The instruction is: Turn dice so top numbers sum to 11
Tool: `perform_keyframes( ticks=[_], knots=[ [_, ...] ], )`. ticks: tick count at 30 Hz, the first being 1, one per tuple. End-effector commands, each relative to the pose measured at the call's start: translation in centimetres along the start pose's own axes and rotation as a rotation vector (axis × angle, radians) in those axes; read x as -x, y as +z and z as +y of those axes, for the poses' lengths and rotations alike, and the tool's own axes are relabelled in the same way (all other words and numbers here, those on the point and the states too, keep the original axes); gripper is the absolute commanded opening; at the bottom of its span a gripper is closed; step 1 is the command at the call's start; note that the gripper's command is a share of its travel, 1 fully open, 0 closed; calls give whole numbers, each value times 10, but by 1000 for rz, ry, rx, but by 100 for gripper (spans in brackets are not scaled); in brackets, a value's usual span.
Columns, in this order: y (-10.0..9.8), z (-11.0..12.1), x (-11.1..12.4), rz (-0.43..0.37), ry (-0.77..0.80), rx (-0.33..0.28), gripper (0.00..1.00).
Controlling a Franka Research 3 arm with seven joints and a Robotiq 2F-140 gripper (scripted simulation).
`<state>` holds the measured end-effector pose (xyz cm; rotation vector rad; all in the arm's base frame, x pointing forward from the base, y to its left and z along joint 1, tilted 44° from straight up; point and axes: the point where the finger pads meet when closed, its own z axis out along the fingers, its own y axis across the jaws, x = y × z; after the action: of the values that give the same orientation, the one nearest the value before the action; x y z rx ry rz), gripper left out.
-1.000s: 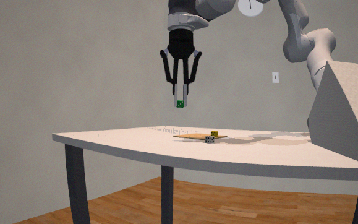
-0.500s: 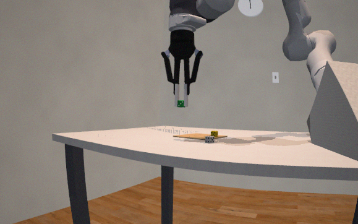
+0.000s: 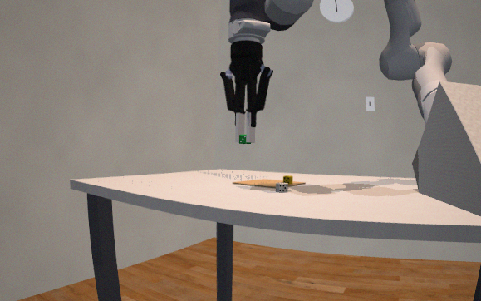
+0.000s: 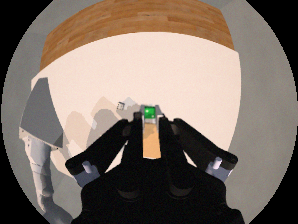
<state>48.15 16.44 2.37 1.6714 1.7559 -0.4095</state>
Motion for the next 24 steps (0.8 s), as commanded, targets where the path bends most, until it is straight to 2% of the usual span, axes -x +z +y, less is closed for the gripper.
perform_keyframes(
  ticks=[1, 3, 4, 17, 20, 21, 24],
  knots=[
    [0, -1, 0, 6, 168, 4, 9],
    [0, -1, 0, 6, 168, 4, 9],
    [-1, 0, 1, 7, 228, 3, 9],
    [-1, 0, 9, 10, 511, -1, 9],
    [-1, 0, 10, 10, 522, -1, 9],
    [-2, 0, 12, 11, 586, -2, 9],
    [-2, 1, 13, 11, 649, -3, 9]
  ],
)
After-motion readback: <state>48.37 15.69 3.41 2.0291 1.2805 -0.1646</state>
